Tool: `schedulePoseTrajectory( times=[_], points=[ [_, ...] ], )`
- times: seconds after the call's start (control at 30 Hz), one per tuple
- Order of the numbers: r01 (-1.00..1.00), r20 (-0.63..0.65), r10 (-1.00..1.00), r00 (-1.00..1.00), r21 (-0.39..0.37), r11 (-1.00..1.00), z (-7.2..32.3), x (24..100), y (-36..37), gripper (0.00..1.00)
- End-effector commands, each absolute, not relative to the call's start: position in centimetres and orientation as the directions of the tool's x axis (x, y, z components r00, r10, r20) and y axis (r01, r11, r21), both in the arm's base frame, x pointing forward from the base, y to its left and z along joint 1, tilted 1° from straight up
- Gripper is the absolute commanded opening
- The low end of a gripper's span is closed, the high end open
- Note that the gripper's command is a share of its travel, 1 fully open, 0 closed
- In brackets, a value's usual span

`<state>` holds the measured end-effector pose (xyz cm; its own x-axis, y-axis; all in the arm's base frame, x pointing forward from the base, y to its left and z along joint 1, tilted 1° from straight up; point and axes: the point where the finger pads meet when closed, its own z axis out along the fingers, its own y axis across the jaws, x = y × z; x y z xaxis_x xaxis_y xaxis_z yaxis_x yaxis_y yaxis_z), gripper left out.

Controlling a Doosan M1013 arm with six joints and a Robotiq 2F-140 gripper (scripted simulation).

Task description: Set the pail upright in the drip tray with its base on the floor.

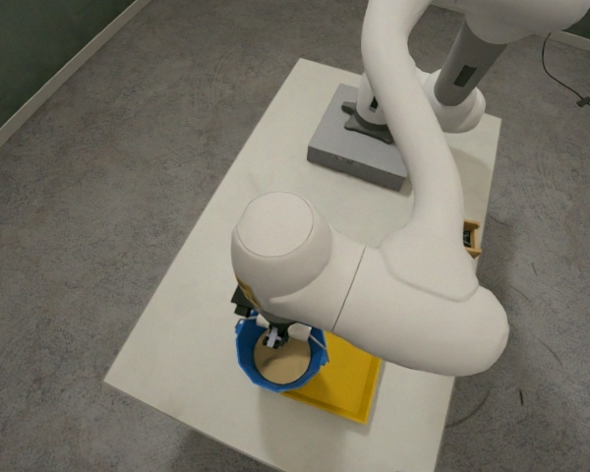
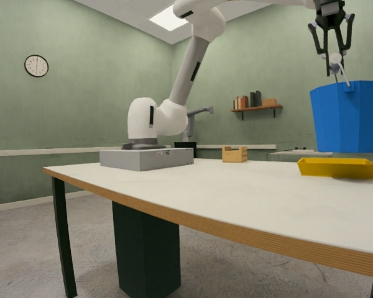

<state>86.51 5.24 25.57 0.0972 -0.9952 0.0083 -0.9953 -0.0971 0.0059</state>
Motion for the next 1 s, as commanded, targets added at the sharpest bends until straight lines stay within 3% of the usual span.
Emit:
schedulePoseTrajectory(
  times=[0.0,0.97],
  points=[
    [-0.995,0.014,-0.995,0.097,-0.001,-0.097,26.1,86.1,6.3,0.1],
    [-0.995,0.013,-0.995,0.097,-0.002,-0.097,26.0,84.1,13.2,0.1]
  ],
)
